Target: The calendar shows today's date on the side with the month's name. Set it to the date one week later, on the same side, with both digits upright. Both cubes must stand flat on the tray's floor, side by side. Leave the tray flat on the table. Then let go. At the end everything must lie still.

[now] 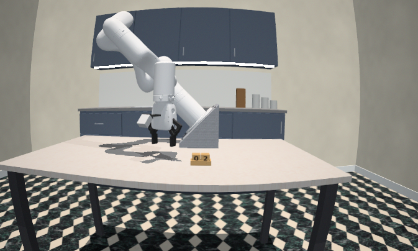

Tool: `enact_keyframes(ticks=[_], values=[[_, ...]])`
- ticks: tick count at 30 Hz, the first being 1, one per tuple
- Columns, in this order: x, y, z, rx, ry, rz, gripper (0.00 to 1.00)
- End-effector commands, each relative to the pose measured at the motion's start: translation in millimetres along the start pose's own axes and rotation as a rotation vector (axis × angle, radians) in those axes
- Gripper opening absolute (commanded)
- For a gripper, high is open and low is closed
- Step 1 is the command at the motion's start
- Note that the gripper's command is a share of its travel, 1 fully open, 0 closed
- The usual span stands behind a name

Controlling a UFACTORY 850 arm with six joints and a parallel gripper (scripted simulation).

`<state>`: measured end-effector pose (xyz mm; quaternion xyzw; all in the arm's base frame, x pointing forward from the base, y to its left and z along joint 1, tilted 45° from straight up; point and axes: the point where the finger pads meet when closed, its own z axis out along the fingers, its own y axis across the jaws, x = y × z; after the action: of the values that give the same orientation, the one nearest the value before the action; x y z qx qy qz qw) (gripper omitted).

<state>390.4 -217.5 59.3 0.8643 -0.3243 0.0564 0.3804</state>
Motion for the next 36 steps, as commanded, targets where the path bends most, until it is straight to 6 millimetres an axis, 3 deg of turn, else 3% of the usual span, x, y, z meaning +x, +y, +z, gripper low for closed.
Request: enact_keyframes(ticks=[1,16,36], values=[[-4,5,0,0.003,0.008,0.012,1.00],[-3,5,28,0.003,0.008,0.012,1.00],[-3,5,29,0.003,0.008,0.012,1.00]])
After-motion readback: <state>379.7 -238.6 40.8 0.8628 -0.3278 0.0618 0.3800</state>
